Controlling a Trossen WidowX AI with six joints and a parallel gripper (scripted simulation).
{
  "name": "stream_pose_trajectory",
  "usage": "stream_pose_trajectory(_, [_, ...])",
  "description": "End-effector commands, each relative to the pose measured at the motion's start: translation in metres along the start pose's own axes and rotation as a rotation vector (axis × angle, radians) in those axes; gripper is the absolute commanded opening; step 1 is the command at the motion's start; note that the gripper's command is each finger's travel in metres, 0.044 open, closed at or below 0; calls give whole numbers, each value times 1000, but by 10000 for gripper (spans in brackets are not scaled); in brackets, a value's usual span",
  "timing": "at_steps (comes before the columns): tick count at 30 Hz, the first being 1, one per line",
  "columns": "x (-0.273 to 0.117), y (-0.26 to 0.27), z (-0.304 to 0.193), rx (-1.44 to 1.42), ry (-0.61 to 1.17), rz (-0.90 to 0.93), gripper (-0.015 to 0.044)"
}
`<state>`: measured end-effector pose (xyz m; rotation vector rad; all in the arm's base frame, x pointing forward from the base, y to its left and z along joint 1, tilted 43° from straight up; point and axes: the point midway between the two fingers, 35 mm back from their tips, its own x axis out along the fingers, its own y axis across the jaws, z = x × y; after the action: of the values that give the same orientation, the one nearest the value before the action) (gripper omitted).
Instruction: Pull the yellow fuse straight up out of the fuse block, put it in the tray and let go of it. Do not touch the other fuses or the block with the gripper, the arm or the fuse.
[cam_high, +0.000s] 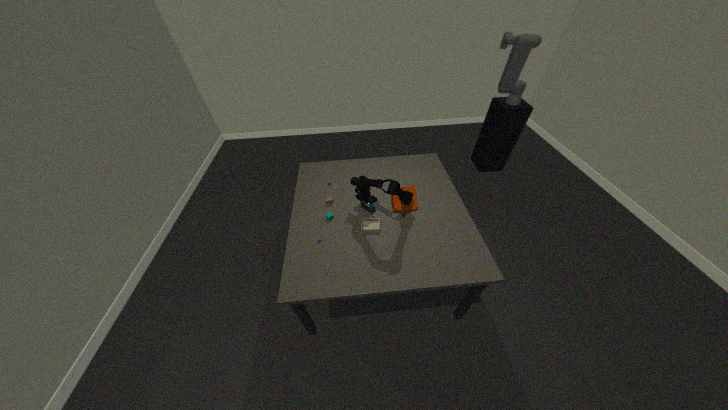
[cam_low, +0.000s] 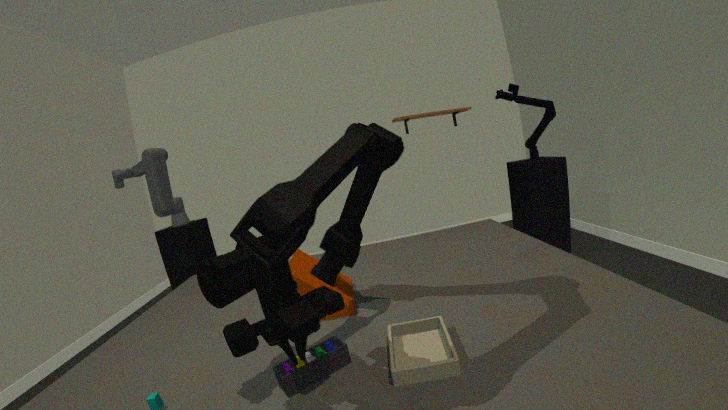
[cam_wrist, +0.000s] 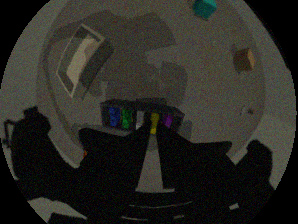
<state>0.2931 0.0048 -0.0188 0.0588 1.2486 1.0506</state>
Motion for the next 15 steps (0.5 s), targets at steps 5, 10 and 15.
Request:
stream_pose_trajectory(5, [-5, -1, 0, -3, 1, -3, 0])
stream_pose_trajectory(10, [-7, -1, 0, -3, 1, -3, 0])
stream_pose_trajectory(15, [-10, -1, 0, -3, 1, -3, 0])
